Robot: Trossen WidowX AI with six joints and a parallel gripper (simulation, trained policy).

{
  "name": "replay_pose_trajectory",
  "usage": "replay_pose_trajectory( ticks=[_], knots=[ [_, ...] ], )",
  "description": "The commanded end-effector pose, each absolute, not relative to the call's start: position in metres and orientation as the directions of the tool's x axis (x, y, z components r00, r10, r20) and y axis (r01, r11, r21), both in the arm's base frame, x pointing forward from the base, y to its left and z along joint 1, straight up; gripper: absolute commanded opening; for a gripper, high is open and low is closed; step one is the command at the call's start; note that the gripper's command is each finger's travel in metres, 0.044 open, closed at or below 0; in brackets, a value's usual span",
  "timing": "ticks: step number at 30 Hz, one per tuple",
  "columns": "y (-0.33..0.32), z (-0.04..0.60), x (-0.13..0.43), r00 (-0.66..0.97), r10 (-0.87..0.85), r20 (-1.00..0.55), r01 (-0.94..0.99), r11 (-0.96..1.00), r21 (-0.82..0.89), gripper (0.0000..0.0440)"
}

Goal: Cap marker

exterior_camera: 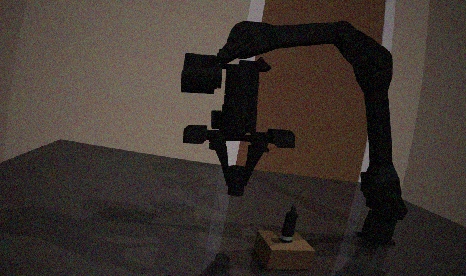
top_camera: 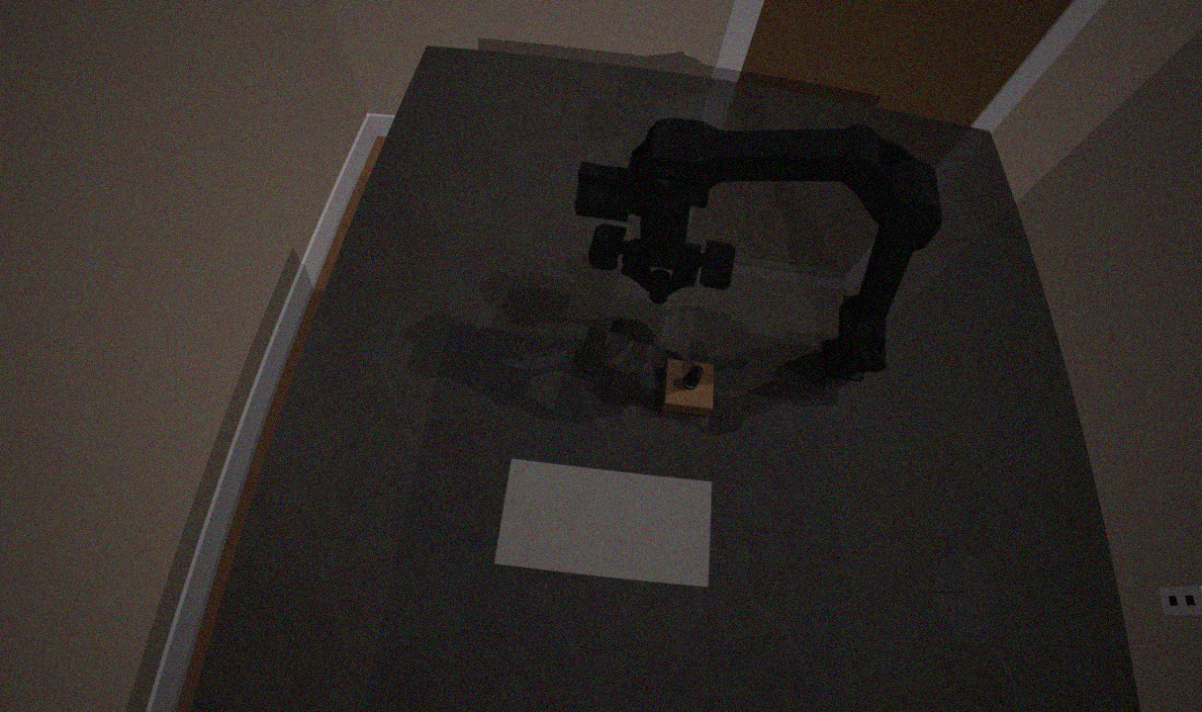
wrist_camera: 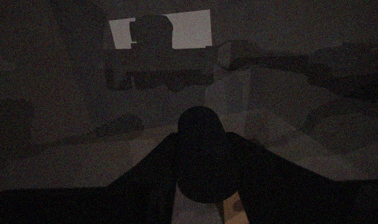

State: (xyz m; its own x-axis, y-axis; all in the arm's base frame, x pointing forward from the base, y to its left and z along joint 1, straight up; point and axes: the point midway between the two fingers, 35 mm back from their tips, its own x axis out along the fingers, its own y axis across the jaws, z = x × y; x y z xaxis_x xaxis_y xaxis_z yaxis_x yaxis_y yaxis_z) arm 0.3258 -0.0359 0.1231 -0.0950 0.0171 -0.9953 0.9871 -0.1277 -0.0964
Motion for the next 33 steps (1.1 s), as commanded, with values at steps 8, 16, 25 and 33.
replay_pose_trajectory(
  ticks=[8,16,25,33],
  knots=[
    [0.009,0.147,0.315,-0.084,0.028,-0.996,0.993,-0.075,-0.086,0.0050],
    [0.042,0.157,0.299,-0.098,0.028,-0.995,0.995,-0.027,-0.099,0.0031],
    [0.072,0.165,0.278,-0.112,0.021,-0.993,0.993,0.024,-0.112,0.0008],
    [0.082,0.166,0.267,-0.113,0.016,-0.993,0.993,0.046,-0.112,0.0000]
  ],
)
